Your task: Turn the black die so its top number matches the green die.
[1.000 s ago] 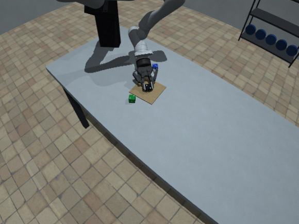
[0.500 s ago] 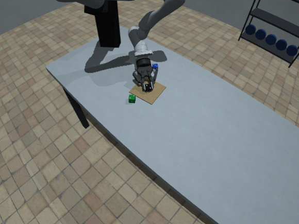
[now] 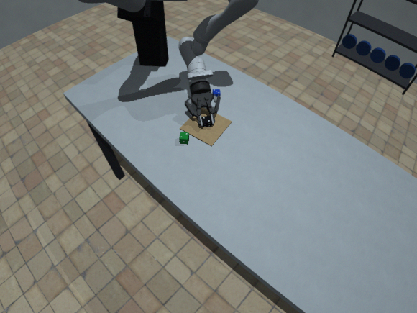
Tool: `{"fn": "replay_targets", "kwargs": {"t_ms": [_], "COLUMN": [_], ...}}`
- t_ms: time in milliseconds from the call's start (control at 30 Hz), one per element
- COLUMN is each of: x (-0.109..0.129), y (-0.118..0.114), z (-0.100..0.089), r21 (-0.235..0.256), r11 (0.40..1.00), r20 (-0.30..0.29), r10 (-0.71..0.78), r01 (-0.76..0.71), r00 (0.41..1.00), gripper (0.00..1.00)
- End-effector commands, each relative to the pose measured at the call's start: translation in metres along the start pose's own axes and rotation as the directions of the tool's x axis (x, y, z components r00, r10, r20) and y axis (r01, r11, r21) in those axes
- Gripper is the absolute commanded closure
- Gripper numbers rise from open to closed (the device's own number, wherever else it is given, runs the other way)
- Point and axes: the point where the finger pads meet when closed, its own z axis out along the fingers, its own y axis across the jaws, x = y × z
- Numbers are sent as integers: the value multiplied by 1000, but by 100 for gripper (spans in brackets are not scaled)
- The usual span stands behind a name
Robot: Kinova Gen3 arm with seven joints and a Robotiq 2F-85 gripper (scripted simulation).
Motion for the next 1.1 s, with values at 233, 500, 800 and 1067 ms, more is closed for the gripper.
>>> {"fn": "replay_targets", "kwargs": {"t_ms": [233,500,800,1067], "x": [0,0,0,0], "y": [0,0,0,0], "z": [0,0,0,0], "r21": [0,0,0,0], "r11": [1000,1000,1000,1000], "r20": [-1,-1,-1,-1], "r10": [1,1,1,1], "r01": [-1,-1,-1,-1], "r00": [1000,1000,1000,1000], "gripper": [54,54,54,54]}}
